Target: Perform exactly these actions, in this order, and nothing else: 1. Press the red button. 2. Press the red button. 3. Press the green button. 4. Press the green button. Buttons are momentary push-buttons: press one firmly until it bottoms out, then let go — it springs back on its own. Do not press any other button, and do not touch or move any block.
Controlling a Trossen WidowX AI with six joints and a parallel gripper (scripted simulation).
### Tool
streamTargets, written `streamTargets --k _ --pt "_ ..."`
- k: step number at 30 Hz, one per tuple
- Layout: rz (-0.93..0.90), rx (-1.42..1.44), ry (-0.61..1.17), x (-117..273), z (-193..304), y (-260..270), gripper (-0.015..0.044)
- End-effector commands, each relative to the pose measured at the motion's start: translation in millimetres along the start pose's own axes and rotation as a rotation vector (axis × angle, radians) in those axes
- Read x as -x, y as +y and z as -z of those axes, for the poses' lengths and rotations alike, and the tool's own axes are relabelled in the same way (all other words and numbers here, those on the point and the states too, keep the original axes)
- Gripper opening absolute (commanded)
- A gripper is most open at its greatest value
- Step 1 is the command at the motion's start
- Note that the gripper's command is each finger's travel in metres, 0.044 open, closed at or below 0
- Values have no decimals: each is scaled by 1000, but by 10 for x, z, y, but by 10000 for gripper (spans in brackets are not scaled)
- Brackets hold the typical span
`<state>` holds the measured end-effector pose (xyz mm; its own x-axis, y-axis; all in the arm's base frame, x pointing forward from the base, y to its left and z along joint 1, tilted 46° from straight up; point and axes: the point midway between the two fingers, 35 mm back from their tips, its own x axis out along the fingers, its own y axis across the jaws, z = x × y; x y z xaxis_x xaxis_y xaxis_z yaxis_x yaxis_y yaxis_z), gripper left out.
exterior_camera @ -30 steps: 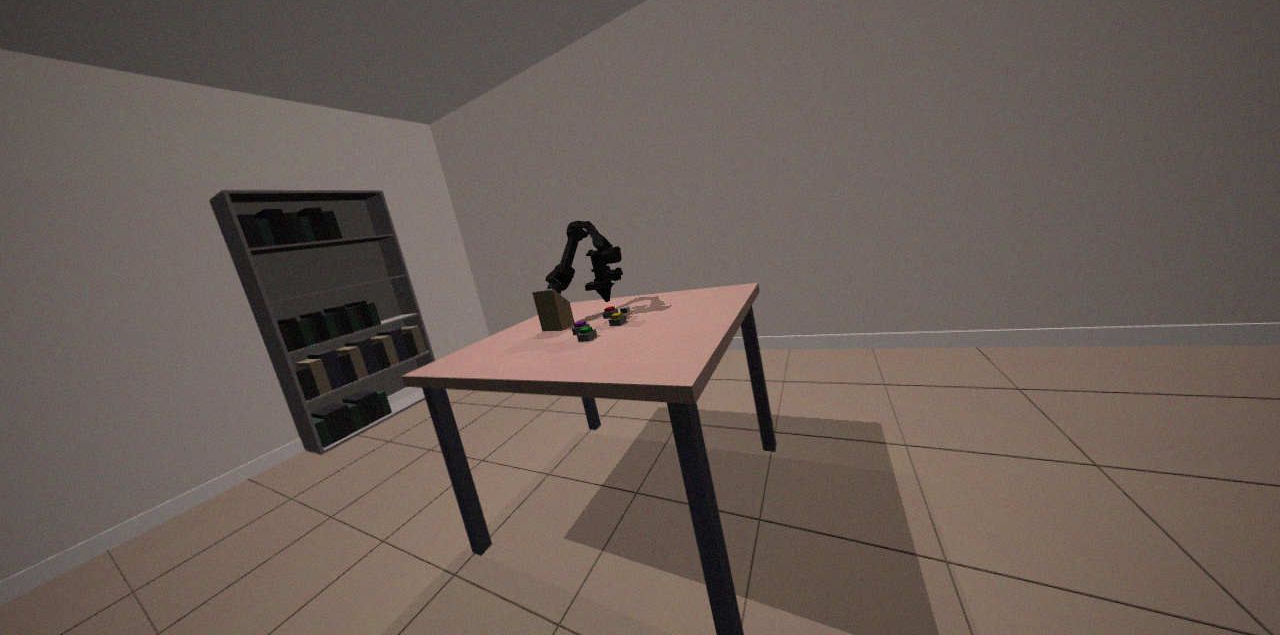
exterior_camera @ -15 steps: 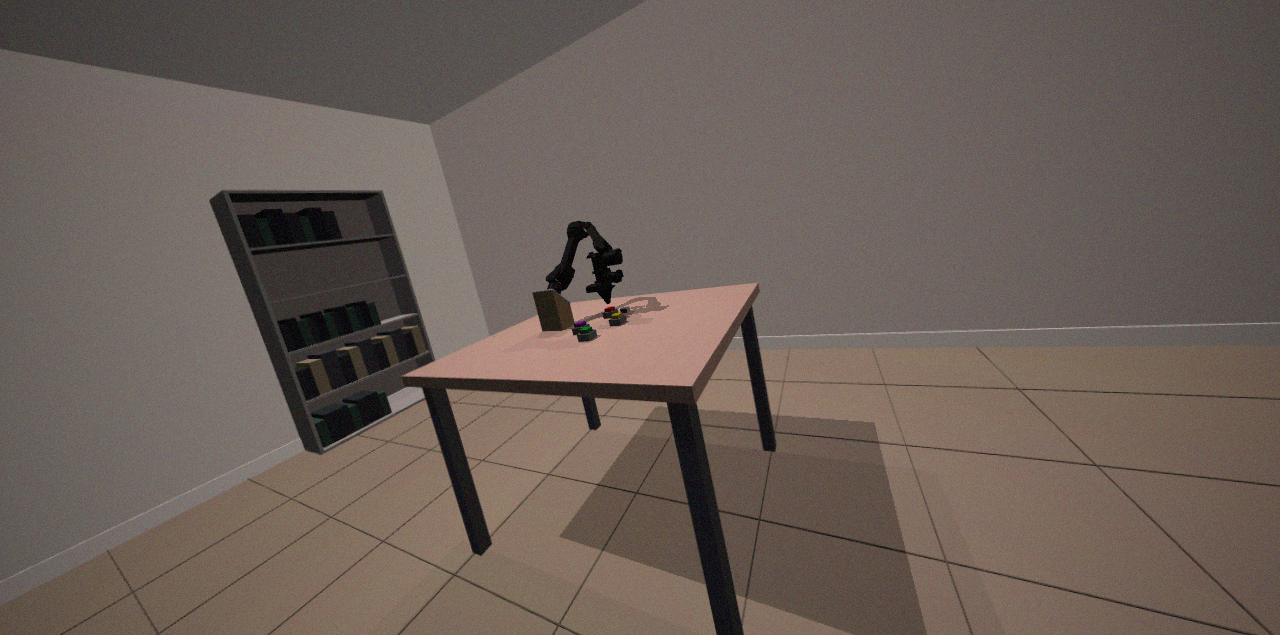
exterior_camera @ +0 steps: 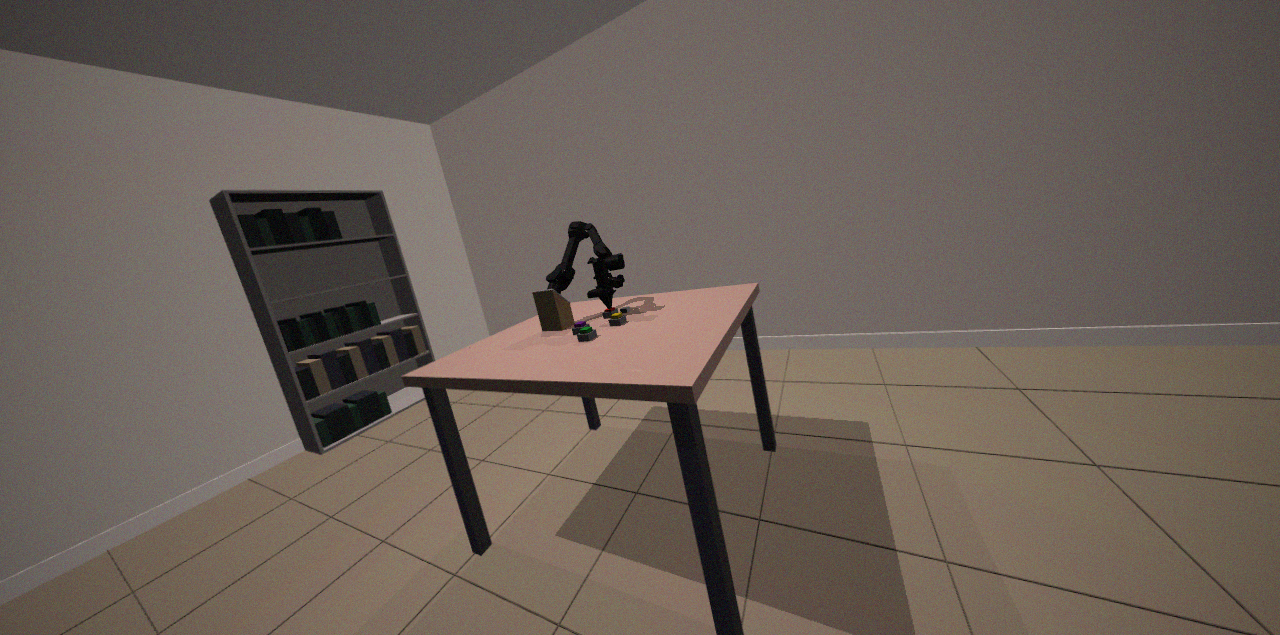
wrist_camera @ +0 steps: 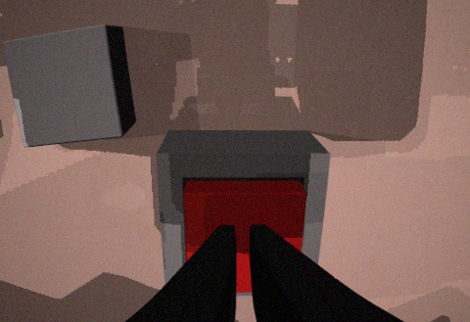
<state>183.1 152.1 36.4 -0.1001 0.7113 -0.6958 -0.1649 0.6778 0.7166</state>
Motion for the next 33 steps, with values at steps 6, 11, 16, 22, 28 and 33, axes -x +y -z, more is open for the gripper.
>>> streamTargets --k 6,11,16,22,28,33 --pt "-3 -12 7 -35 20 -8 20" --pt "-3 -12 7 -35 20 -8 20" --pt "-3 -12 7 -35 20 -8 20" --pt "-1 -12 7 282 14 -13 20" --pt "-1 -12 7 290 15 -12 20" --pt "0 -12 7 211 11 -15 20"
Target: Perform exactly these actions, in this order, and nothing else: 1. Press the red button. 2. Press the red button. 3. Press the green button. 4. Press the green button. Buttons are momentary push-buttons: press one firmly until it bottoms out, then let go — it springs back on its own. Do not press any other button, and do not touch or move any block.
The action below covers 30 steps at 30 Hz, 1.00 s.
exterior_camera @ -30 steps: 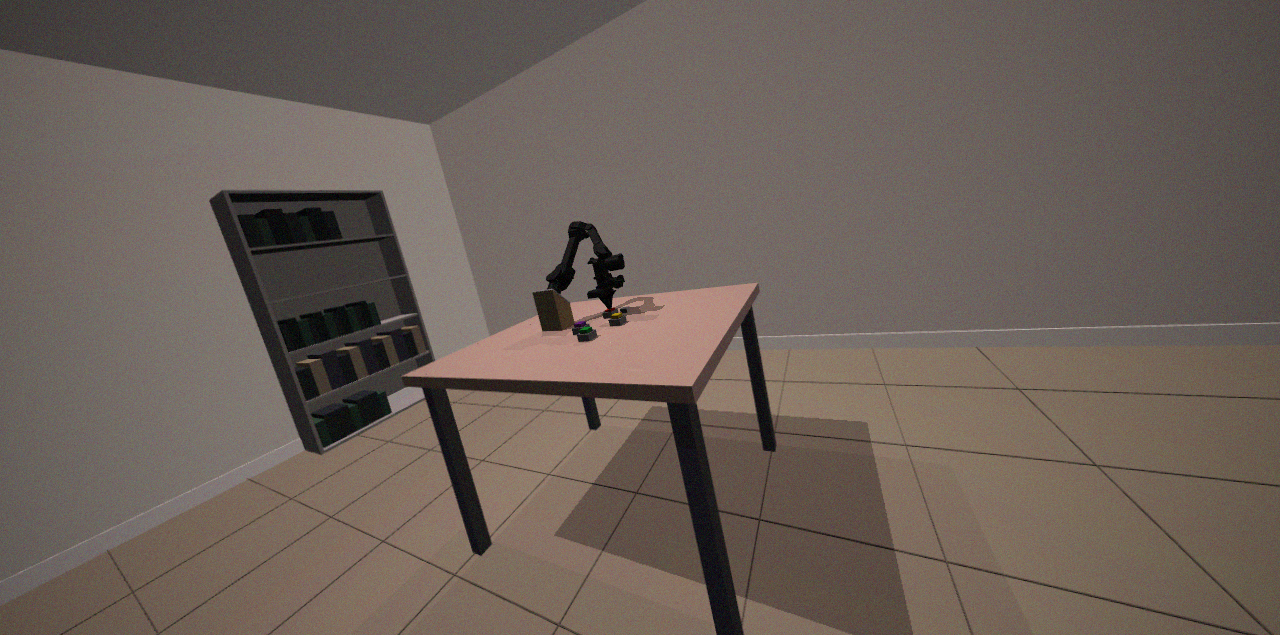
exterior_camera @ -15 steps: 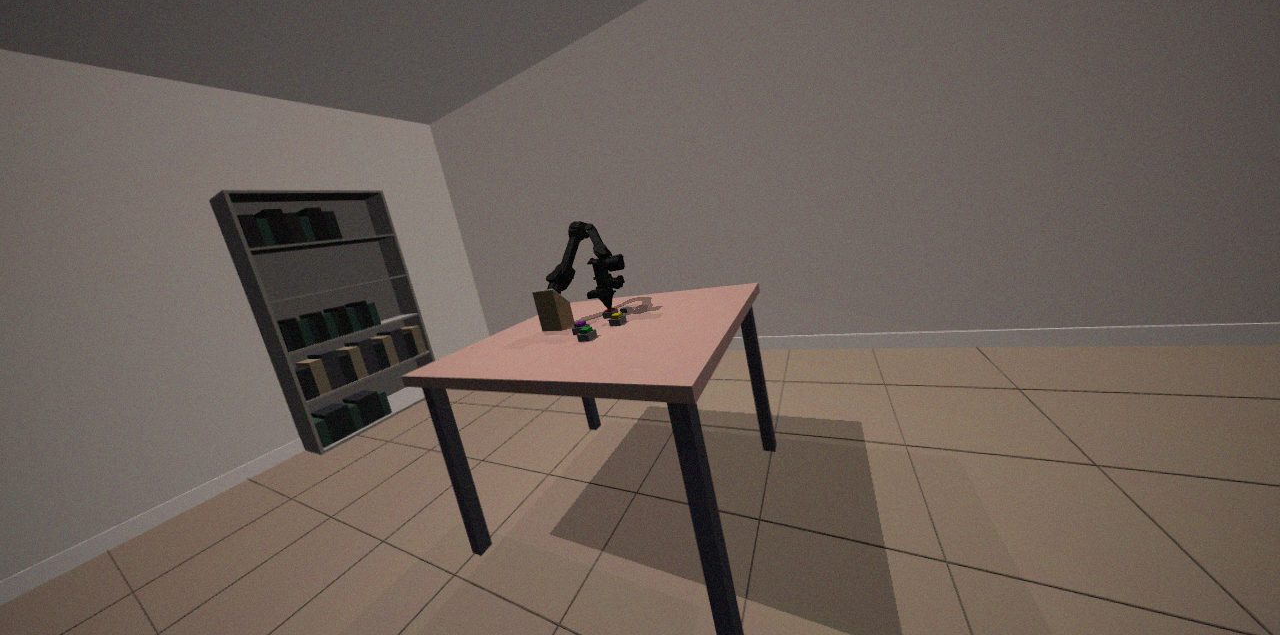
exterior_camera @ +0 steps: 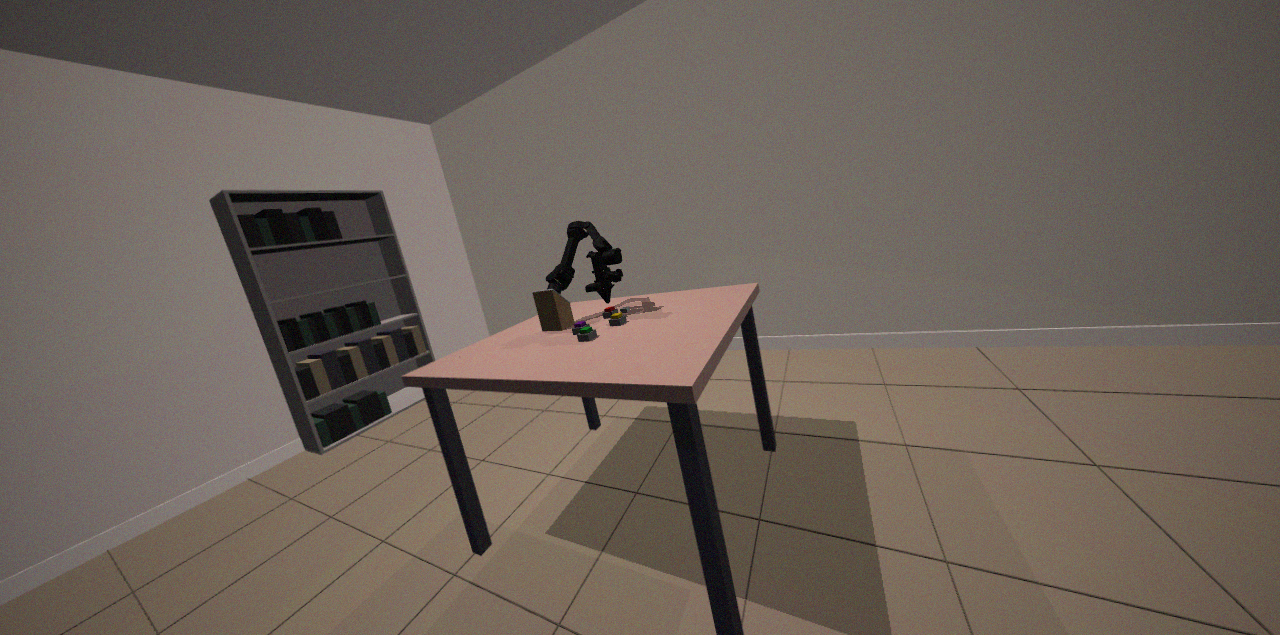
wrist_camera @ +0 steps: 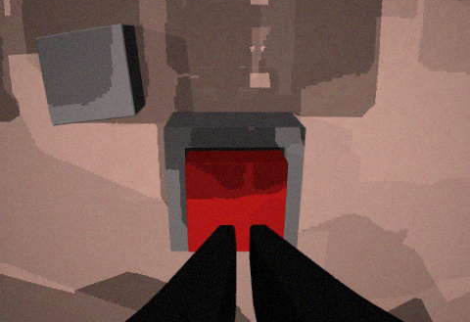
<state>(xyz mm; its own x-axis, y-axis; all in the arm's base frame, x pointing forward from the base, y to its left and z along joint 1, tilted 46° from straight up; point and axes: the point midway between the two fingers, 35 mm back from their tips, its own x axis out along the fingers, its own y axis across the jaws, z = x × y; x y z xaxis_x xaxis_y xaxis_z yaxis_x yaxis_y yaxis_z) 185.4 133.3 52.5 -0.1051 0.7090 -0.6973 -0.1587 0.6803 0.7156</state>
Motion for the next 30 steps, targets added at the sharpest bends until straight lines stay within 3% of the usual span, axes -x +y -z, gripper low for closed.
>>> streamTargets --k 1,30 --pt "-2 -6 2 -53 6 0 20" --pt "-5 -6 2 -284 14 8 20"
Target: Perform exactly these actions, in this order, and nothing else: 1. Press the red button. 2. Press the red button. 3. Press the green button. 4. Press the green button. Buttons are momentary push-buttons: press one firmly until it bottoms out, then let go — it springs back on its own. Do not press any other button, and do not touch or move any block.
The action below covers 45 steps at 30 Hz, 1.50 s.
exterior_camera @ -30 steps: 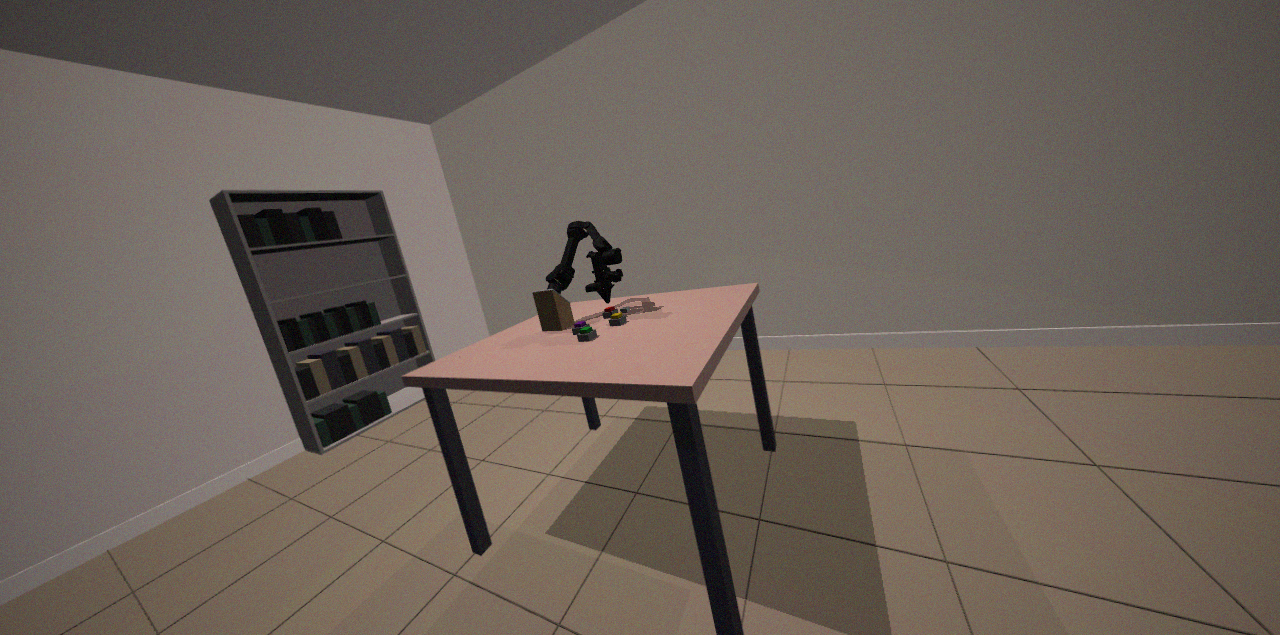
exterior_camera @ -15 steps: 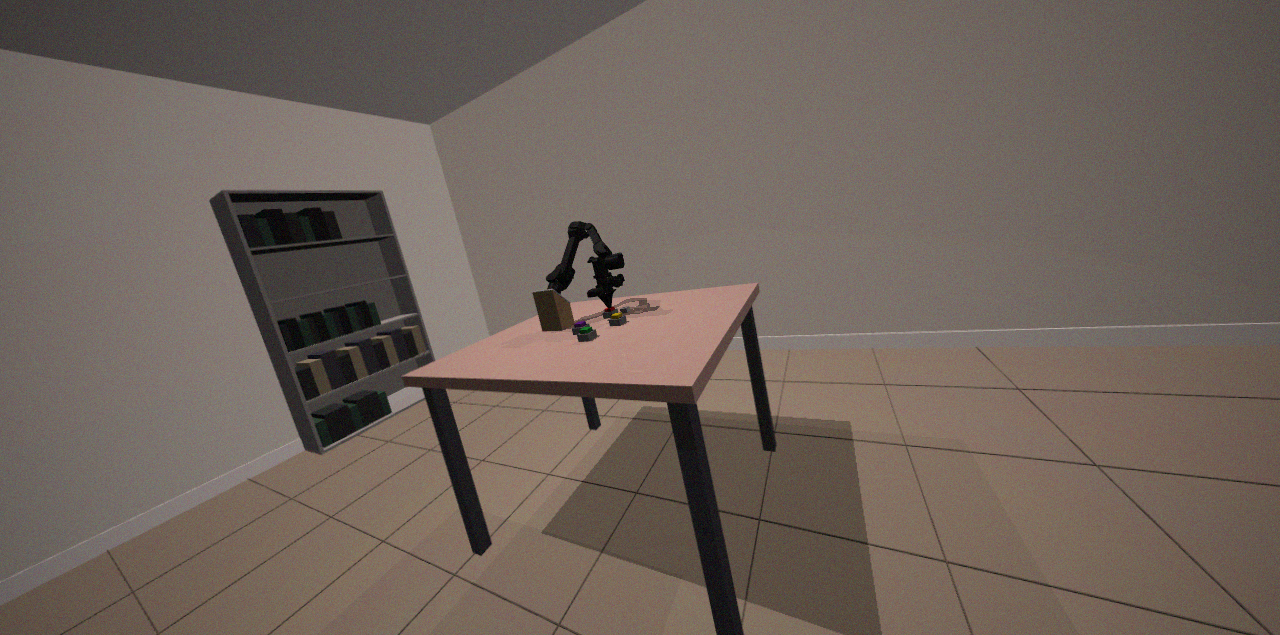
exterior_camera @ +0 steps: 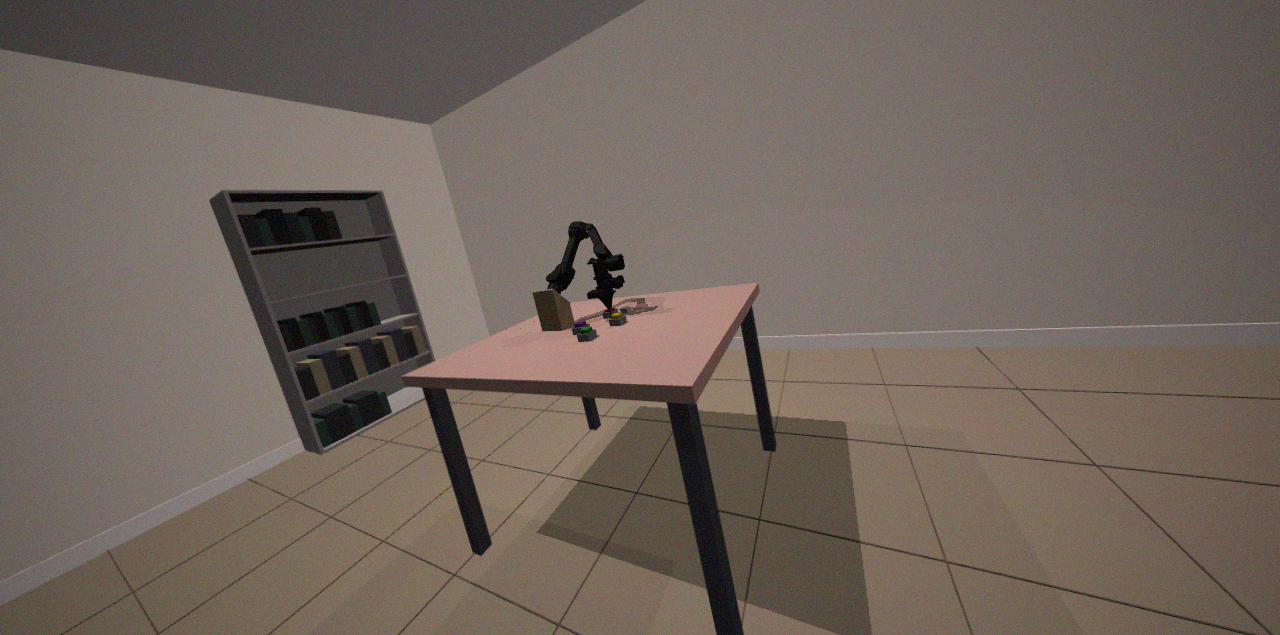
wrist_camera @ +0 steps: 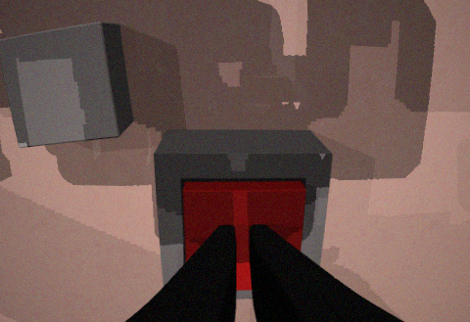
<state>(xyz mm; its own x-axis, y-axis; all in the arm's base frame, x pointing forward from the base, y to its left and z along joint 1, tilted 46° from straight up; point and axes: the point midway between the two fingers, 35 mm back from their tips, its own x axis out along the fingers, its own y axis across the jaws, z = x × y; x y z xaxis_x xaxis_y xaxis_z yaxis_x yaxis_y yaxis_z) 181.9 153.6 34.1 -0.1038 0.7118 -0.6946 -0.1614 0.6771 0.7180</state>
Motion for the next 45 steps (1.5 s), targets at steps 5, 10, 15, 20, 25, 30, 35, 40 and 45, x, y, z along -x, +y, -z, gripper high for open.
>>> streamTargets --k 5,10,15,20,25,30,35,40,45 --pt "-1 -9 4 -8 10 -4 20" --pt "1 -8 4 310 5 -8 20" --pt "3 -9 3 405 -4 -15 20" --pt "4 -10 5 925 0 -14 20" --pt "3 -10 5 945 3 -12 20" --pt "17 0 7 989 -141 -195 20" --pt "43 24 18 1068 -416 -706 20" --pt "44 18 16 1107 -612 -1304 20" --pt "32 4 8 1077 -677 -2002 20"
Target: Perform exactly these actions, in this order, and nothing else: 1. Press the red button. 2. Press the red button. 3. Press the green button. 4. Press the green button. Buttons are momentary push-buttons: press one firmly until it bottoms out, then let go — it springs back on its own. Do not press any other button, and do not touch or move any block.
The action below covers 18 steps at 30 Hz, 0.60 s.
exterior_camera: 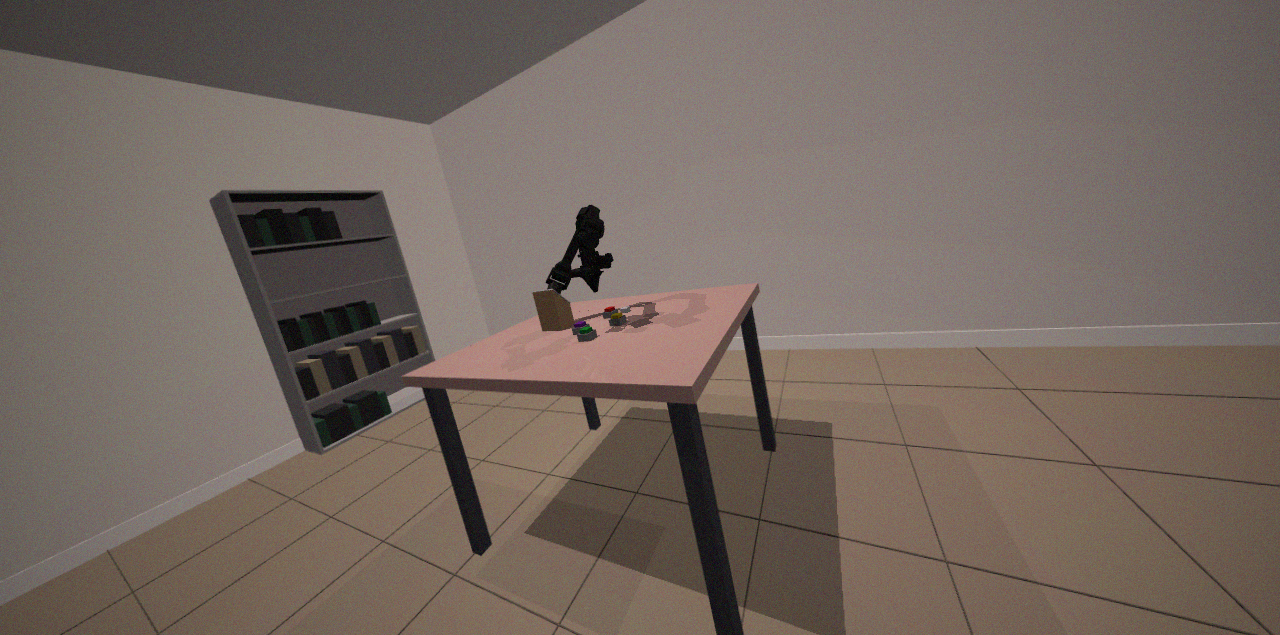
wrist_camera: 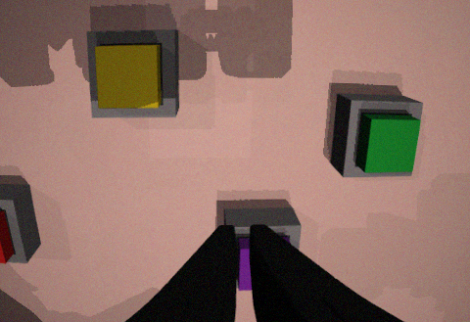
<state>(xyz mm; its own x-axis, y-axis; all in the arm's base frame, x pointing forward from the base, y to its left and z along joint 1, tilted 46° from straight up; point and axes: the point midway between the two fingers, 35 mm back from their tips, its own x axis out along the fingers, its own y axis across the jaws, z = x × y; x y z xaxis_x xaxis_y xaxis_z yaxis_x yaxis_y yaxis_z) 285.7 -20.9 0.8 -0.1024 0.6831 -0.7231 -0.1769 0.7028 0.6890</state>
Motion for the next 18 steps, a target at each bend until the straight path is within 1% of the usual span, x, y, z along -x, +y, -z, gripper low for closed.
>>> streamTargets --k 1,5,11,15,18 --pt "-11 -9 1 -80 13 -554 20" --pt "-21 -15 -5 -161 65 -932 20" --pt "-23 -15 -6 -208 72 -980 20" --pt "-25 -15 -7 -760 67 -960 20" --pt "-25 -15 -7 -793 70 -957 20"
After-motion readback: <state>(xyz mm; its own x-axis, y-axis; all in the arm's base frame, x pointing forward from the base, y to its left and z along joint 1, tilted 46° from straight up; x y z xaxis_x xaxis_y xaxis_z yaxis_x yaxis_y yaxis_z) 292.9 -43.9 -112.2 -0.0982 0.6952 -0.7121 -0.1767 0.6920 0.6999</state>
